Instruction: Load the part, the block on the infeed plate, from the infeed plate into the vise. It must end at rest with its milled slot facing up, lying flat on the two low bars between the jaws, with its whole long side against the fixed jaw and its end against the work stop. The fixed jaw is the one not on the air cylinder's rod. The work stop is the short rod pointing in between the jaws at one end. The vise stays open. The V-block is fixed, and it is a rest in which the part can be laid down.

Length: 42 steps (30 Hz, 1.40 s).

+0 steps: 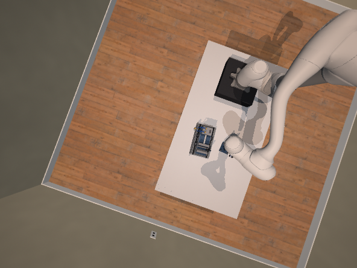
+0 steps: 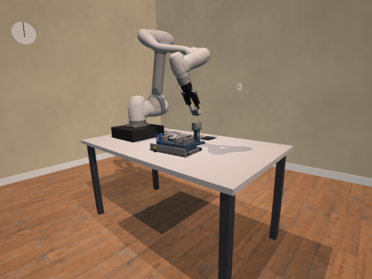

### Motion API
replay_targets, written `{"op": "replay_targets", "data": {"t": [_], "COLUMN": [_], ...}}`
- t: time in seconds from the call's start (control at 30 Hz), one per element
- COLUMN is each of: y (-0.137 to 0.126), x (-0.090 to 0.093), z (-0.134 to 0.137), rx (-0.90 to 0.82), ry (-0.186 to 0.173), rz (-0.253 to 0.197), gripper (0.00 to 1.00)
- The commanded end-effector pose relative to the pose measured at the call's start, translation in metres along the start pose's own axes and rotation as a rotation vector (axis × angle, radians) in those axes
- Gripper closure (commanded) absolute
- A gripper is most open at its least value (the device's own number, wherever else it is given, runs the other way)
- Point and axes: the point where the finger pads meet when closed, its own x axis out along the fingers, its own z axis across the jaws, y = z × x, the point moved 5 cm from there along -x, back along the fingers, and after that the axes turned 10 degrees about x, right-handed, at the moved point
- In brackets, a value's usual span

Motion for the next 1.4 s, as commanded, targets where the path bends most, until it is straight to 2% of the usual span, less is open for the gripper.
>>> {"op": "replay_targets", "data": {"t": [0.0, 0.17, 0.23, 0.73, 0.8, 1.17, 1.37], "y": [-0.002, -0.007, -0.007, -0.018, -0.018, -0.023, -0.024], "x": [0.0, 0.0, 0.0, 0.002, 0.002, 0.004, 0.004], "z": [0.0, 0.001, 0.001, 0.003, 0.003, 0.004, 0.004], "rx": [-0.001, -0.001, -0.001, -0.001, -0.001, -0.001, -0.001], "ry": [0.006, 0.016, 0.016, 0.042, 0.042, 0.055, 0.057], "rz": [0.031, 0.088, 0.088, 0.237, 0.237, 0.307, 0.321], "gripper": [1.0, 1.0, 1.0, 1.0, 1.0, 1.0, 1.0]}}
